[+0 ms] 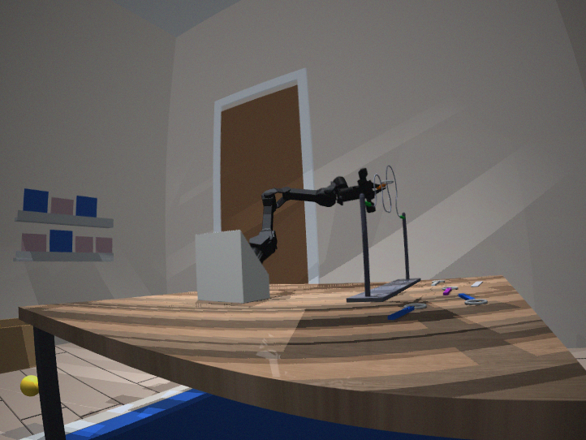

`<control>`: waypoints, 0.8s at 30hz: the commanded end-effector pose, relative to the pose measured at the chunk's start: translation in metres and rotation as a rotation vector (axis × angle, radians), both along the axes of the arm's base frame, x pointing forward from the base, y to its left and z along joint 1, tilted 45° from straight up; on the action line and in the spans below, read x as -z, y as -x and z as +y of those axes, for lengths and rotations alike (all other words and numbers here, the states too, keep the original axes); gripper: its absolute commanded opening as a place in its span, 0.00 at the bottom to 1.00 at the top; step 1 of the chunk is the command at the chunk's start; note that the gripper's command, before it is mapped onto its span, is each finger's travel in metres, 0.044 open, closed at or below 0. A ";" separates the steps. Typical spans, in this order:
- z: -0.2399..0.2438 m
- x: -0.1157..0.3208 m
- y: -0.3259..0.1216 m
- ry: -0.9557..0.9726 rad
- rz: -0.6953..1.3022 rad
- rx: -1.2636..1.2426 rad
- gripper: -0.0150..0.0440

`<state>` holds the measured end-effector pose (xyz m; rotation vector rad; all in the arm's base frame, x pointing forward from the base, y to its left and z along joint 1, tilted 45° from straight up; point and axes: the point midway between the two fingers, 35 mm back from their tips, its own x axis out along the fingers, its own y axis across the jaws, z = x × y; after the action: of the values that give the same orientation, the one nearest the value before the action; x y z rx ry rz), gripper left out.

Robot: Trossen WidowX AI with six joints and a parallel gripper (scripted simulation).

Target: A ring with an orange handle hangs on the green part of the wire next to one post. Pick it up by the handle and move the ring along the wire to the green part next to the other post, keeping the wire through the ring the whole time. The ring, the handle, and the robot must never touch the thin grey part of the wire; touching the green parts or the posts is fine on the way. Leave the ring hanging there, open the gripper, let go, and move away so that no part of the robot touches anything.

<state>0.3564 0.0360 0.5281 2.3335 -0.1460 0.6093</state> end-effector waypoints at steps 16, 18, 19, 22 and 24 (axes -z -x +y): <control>-0.008 -0.004 0.001 -0.231 -0.043 -0.001 0.00; -0.009 -0.004 0.001 -0.256 -0.048 -0.002 0.00; -0.009 -0.005 0.001 -0.268 -0.050 -0.002 0.00; -0.011 -0.005 0.001 -0.304 -0.058 -0.003 0.00; -0.011 -0.006 0.001 -0.328 -0.063 -0.004 0.00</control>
<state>0.3547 0.0271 0.5336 2.6010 -0.2679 0.6963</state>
